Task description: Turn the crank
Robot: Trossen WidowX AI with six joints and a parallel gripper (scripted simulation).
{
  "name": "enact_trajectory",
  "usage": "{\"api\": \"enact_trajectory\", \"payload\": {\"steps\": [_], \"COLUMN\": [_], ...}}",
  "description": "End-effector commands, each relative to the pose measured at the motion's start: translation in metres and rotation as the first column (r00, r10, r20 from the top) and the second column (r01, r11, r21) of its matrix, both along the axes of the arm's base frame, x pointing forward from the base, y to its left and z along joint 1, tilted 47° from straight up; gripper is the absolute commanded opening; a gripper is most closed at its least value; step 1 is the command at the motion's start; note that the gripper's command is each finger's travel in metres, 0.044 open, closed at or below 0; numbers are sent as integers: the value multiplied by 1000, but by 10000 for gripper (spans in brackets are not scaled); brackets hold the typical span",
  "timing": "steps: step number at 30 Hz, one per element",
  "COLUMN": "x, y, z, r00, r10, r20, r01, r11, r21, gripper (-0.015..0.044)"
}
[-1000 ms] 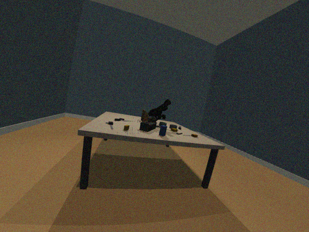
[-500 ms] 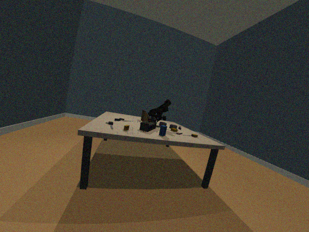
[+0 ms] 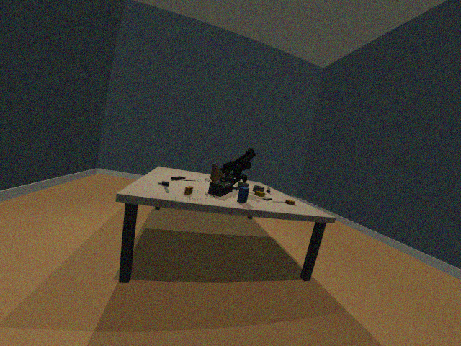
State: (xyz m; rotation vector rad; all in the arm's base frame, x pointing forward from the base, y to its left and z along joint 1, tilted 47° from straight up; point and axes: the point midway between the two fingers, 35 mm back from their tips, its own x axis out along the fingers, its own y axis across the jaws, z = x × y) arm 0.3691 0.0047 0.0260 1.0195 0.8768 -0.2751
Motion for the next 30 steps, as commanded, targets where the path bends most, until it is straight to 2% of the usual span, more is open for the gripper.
{"api": "enact_trajectory", "payload": {"steps": [1,30], "x": [-1,-9], "y": [5,5], "z": [-8,-27], "r00": [1000,1000], "r10": [5,5], "r20": [-7,-8], "r01": [-5,-5], "r11": [1000,1000], "r21": [4,4], "gripper": [0,0]}}
